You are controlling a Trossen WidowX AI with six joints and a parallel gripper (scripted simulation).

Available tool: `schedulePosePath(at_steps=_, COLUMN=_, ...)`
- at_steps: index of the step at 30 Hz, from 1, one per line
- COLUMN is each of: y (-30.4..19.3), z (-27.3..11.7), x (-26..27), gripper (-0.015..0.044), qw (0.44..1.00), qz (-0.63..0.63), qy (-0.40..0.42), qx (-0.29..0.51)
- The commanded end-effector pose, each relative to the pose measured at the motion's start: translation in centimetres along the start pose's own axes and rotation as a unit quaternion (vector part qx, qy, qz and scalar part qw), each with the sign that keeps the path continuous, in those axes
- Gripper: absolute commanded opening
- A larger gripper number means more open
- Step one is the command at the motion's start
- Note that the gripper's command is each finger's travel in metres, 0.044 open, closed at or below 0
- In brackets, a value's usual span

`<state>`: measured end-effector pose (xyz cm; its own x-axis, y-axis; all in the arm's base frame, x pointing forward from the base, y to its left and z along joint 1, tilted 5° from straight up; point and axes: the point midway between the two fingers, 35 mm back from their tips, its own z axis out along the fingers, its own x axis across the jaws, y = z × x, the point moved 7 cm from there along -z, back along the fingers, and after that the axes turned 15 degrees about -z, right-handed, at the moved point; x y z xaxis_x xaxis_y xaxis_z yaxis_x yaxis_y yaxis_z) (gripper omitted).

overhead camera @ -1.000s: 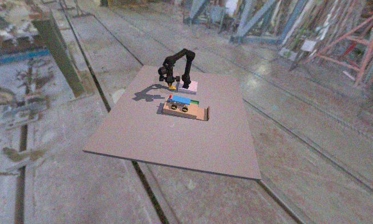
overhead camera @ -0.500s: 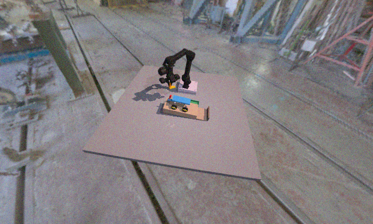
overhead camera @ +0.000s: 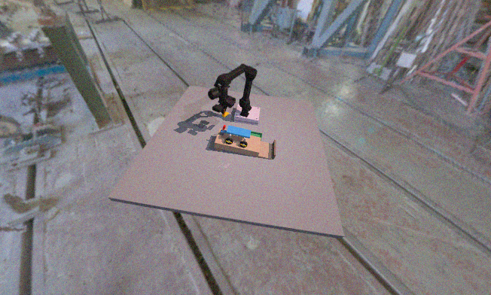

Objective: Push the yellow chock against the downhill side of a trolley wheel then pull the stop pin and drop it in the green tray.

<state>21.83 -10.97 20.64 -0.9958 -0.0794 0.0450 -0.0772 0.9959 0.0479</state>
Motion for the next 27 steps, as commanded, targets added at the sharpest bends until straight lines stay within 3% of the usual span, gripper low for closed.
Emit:
schedulePosePath(at_steps=1, y=0.0, z=0.0, x=0.0, gripper=0.0000, qw=0.997, qz=-0.076, qy=0.002, qx=0.002)
schedulePosePath(at_steps=8, y=0.0, z=0.0, x=0.0, gripper=0.0000, qw=0.982, qz=-0.186, qy=0.002, qx=0.002)
schedulePosePath(at_steps=17, y=0.3, z=0.0, x=0.0, gripper=0.0000, qw=0.982, qz=-0.189, qy=0.002, qx=0.002)
schedulePosePath(at_steps=27, y=4.1, z=0.5, x=-0.4, gripper=0.0000, qw=0.982, qz=-0.189, qy=0.001, qx=0.000)
